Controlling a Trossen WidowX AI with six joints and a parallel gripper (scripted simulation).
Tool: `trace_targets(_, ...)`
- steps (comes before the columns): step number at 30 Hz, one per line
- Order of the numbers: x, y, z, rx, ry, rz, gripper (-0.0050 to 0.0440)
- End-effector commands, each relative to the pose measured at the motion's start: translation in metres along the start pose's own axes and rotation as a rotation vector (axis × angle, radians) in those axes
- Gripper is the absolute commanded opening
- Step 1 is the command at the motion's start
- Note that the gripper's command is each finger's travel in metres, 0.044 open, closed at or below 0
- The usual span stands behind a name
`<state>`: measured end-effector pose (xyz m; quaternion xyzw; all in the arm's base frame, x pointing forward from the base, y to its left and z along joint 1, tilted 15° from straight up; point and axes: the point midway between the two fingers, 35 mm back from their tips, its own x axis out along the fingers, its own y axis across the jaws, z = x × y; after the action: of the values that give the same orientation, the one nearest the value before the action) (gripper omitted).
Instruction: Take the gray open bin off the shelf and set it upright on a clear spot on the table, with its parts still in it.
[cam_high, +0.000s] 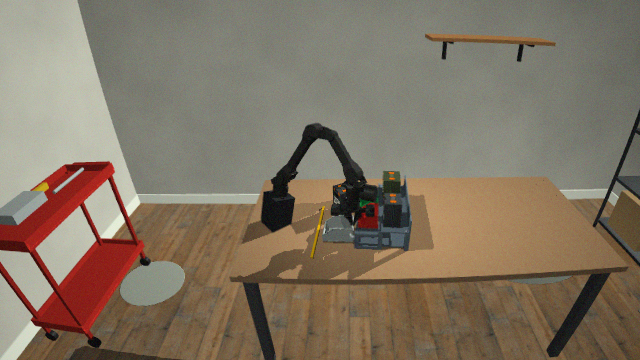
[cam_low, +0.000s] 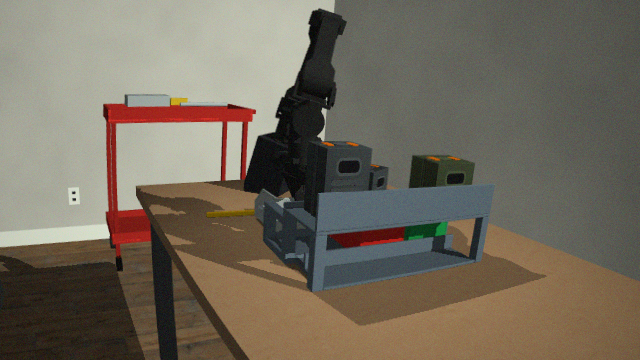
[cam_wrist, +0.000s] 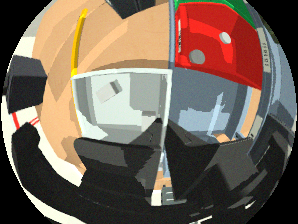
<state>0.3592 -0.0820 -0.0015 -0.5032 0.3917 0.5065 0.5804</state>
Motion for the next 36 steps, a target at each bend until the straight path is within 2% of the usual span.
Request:
trace_targets(1, -0.0033, -0.0050, -0.0004, 0.001, 0.009, -0.021, 0.0000)
trace_targets(29, 0.0005, -0.0049, -0.0005, 0.001, 0.009, -0.021, 0.0000)
trace_targets(30, 0.0001, -0.0053, -0.0002, -0.005, 0.007, -0.022, 0.0150)
trace_targets(36, 0.0001, -0.0053, -0.0002, -0.005, 0.007, -0.022, 0.0150)
